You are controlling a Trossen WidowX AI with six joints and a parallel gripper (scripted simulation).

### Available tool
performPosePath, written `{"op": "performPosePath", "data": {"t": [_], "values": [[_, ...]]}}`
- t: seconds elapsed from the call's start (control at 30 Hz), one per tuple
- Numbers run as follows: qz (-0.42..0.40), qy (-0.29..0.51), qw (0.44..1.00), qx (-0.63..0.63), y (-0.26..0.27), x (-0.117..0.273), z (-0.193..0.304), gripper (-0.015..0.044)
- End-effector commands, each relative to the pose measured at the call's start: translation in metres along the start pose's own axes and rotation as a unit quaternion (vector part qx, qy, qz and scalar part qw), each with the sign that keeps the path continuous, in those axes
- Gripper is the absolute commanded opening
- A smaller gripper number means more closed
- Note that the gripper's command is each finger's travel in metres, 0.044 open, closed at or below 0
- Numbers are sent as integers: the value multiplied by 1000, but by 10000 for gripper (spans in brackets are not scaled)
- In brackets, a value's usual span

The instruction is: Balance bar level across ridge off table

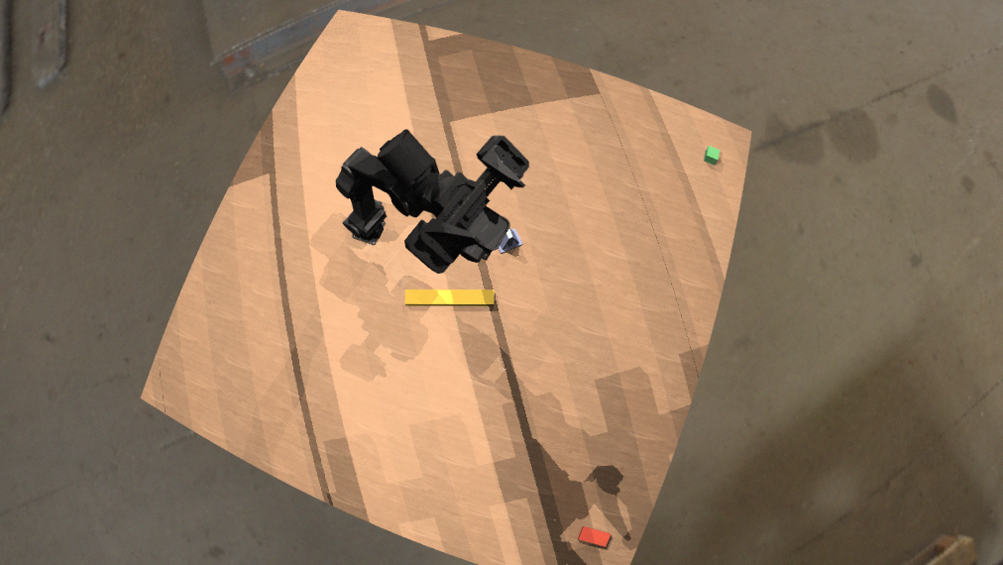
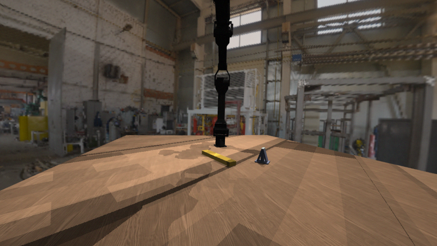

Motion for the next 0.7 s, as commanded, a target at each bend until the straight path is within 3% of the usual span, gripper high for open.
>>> {"op": "performPosePath", "data": {"t": [0.0,0.1,0.67], "values": [[0,-2,1000,-2,0,0,-1,374],[-7,-36,999,-33,4,2,-17,315],[-116,-253,929,-244,27,46,-125,315]]}}
Point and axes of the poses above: the point midway between the two fingers, 35 mm back from their tips, its own x axis back along the fingers, its own y axis across the jaws, z = x × y, the point moved 5 cm from there along x, back along the fingers, and after that the axes turned 2 degrees about -x, right-handed, at the moved point
